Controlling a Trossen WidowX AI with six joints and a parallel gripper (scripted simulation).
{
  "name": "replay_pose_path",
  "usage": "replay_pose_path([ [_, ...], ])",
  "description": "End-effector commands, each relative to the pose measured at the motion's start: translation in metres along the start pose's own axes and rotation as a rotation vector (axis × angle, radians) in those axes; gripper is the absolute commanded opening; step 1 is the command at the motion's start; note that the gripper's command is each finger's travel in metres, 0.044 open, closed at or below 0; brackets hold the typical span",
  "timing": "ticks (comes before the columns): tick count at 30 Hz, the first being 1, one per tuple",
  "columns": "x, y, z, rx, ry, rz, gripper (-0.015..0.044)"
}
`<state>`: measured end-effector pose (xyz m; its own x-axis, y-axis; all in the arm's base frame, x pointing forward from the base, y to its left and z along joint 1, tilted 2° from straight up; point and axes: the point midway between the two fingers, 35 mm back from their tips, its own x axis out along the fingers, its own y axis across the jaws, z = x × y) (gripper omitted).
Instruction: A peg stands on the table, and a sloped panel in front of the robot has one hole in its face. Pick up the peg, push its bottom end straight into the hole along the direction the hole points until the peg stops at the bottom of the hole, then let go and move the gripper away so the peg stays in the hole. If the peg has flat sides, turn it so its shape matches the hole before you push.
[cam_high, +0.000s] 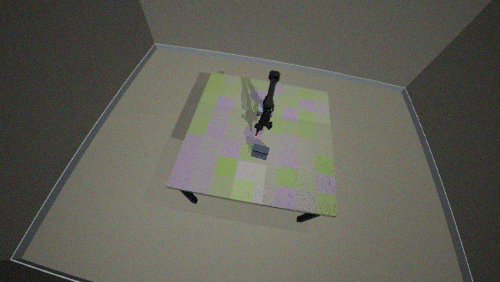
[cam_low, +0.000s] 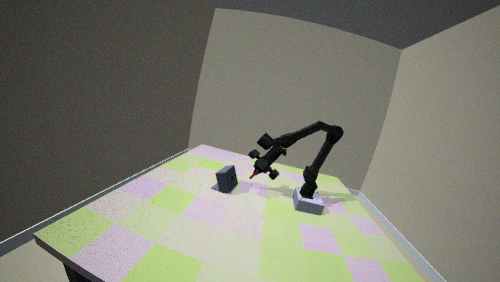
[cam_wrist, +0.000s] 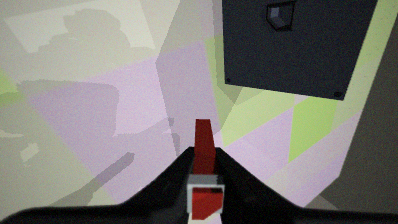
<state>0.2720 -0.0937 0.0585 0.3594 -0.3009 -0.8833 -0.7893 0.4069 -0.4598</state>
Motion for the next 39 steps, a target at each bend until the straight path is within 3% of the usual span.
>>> replay_pose_path([
  [1, -0.002, 0.0, 0.001, 0.039, 0.001, -0.023, 0.0],
  [39, -0.005, 0.006, 0.017, 0.37, -0.049, -0.142, 0.0],
])
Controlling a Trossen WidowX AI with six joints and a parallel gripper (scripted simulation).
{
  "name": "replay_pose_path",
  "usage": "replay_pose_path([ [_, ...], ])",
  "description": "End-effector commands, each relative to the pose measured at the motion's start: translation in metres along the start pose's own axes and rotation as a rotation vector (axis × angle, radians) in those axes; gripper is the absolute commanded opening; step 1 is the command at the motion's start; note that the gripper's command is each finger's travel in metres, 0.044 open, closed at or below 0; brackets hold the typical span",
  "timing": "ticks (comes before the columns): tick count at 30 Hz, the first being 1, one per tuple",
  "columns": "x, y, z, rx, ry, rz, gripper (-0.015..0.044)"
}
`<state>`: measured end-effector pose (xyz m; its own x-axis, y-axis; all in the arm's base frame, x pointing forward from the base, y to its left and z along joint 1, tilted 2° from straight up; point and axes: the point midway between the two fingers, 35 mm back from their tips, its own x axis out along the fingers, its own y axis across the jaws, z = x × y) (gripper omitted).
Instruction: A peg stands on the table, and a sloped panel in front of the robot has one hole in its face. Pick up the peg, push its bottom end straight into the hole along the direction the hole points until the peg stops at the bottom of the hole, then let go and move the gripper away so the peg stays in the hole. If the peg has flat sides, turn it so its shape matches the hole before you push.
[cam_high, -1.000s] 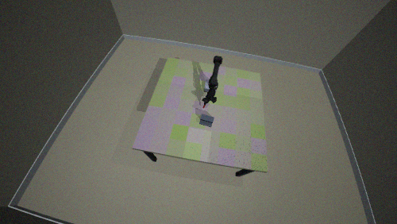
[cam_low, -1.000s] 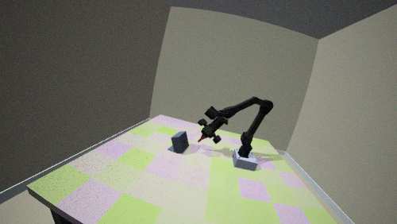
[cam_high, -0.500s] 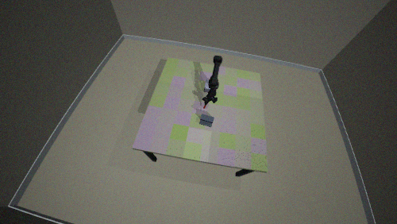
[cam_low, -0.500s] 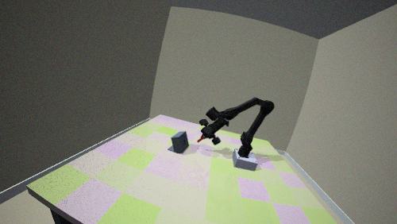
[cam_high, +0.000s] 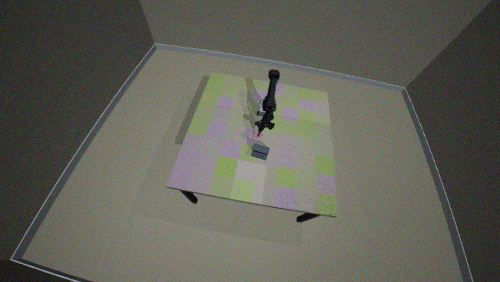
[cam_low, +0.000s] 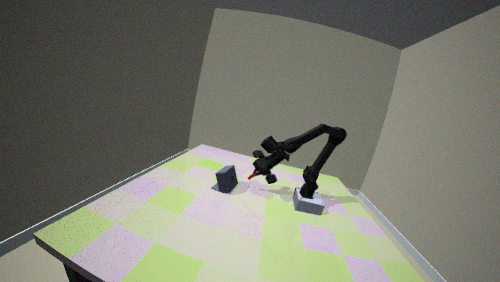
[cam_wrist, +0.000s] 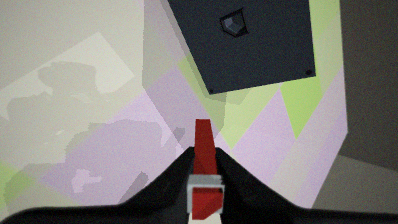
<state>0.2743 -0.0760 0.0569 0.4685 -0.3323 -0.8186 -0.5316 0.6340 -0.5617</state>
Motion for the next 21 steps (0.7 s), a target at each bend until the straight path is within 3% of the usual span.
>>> replay_pose_path([
  [1, -0.0021, 0.0002, 0.0008, 0.041, -0.009, -0.021, 0.0],
  [21, -0.0049, 0.0061, 0.007, 0.221, -0.055, -0.071, 0.0],
])
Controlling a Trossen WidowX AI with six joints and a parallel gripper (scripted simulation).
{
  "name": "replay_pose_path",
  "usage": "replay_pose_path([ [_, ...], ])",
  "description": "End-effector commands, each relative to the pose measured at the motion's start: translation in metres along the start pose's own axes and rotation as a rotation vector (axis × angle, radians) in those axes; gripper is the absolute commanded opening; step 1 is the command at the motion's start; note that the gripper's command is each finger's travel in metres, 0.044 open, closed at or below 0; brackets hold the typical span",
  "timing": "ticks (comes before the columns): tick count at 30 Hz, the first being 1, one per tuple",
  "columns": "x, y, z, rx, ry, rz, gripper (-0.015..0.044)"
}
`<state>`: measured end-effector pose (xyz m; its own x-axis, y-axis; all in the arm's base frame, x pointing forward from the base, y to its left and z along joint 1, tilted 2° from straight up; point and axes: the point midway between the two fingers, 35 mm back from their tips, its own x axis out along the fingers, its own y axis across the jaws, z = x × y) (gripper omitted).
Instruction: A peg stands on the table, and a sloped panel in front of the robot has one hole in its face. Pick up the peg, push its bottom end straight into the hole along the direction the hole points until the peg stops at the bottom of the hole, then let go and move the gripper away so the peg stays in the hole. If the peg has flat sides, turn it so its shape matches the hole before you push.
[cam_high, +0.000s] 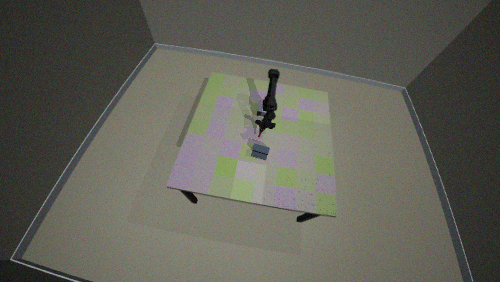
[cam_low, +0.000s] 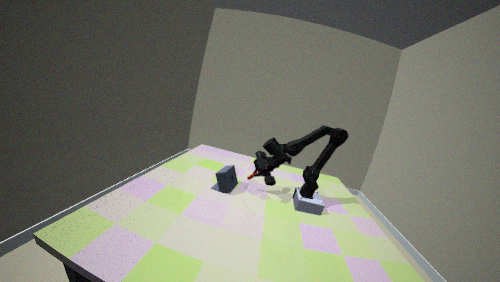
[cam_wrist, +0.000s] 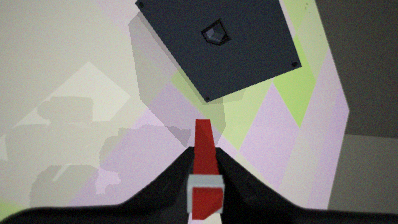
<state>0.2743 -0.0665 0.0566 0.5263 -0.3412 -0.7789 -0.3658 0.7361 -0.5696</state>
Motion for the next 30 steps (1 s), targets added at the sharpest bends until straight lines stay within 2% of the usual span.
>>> replay_pose_path([
  [1, -0.002, 0.0, 0.001, 0.042, -0.013, -0.018, 0.0],
  [30, -0.008, 0.01, 0.007, 0.308, -0.098, -0.068, 0.0],
])
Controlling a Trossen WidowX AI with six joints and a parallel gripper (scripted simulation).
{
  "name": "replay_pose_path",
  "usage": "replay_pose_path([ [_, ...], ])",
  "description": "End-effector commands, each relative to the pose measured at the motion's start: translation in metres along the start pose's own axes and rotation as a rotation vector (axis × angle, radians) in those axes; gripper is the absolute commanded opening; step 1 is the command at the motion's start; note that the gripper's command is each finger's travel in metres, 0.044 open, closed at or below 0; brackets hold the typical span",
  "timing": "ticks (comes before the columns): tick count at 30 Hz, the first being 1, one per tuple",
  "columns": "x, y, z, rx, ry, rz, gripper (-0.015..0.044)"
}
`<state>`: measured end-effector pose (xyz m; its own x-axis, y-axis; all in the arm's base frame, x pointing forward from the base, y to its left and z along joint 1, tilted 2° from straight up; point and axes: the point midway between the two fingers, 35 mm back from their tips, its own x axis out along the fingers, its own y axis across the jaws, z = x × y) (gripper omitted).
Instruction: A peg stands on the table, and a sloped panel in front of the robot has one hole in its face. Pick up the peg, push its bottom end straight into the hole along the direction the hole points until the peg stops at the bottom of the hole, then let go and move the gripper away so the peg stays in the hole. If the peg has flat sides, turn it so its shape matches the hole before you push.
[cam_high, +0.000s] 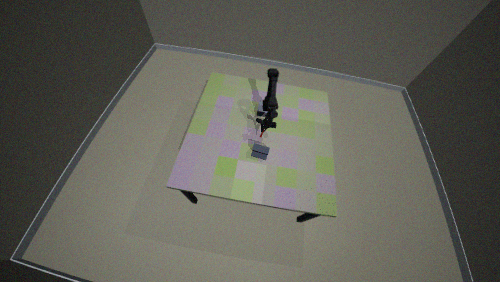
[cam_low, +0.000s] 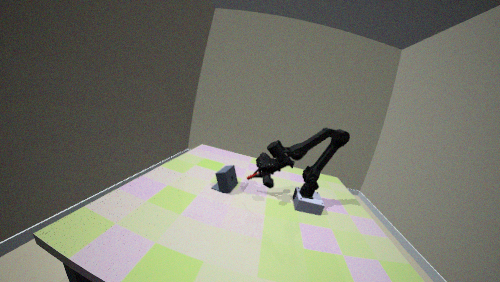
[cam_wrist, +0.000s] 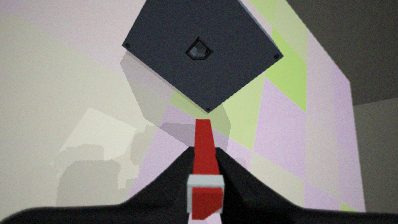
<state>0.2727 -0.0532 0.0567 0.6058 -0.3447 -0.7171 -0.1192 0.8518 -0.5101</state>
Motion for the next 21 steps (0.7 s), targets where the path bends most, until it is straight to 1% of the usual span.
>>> replay_pose_path([
  [1, -0.0023, 0.0003, 0.0006, 0.044, -0.018, -0.013, 0.0],
  [21, -0.0069, 0.0077, 0.0023, 0.232, -0.084, -0.029, 0.0],
])
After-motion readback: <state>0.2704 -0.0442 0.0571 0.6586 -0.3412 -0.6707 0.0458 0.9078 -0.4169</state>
